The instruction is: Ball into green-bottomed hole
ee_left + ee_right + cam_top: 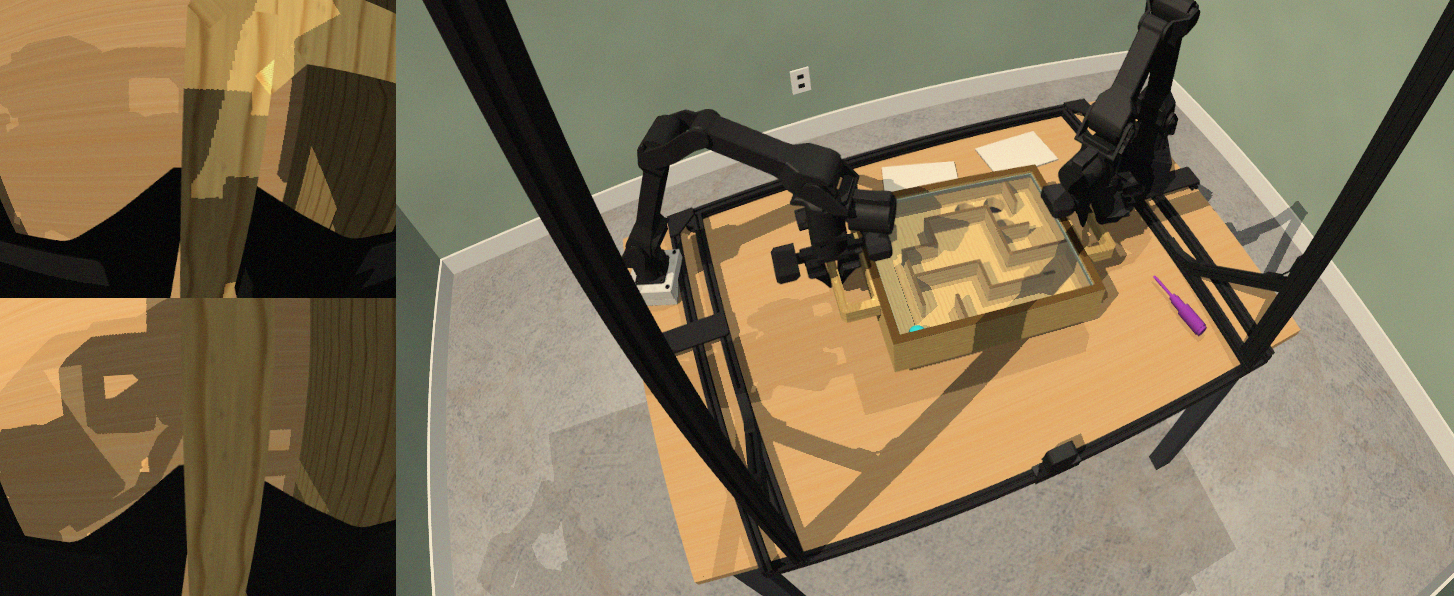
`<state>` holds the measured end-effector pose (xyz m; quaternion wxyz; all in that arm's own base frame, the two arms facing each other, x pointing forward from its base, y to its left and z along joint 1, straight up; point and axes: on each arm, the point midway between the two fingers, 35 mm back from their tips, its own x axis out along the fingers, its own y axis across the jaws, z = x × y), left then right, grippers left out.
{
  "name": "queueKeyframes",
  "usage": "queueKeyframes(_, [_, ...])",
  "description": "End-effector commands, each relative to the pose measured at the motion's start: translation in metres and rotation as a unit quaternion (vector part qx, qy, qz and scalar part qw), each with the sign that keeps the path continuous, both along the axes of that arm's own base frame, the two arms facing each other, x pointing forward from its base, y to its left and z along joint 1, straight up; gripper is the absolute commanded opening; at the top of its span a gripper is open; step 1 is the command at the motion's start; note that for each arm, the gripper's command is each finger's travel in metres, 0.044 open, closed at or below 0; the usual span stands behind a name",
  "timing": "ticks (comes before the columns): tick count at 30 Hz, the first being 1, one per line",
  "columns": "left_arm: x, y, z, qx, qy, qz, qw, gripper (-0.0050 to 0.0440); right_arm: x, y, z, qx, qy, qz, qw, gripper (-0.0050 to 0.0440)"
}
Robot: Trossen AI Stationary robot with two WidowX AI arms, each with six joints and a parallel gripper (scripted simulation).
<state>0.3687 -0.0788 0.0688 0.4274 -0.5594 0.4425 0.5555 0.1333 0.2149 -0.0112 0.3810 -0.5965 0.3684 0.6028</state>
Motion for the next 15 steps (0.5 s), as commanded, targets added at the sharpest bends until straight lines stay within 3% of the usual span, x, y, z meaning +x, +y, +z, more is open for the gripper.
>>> queueKeyframes(1, [-0.0021, 0.0010, -0.0045, -0.011, -0.013, -0.001, 1.000, 0.0020, 0.0019, 0.0002, 0.0066, 0.009, 0.013, -0.001, 1.000, 0.0020])
queueKeyframes(15, [-0.0021, 0.0003, -0.0042, -0.001, -0.010, -0.001, 1.000, 0.0020, 0.0016, 0.0008, 0.0072, 0.000, 0.009, -0.001, 1.000, 0.0020])
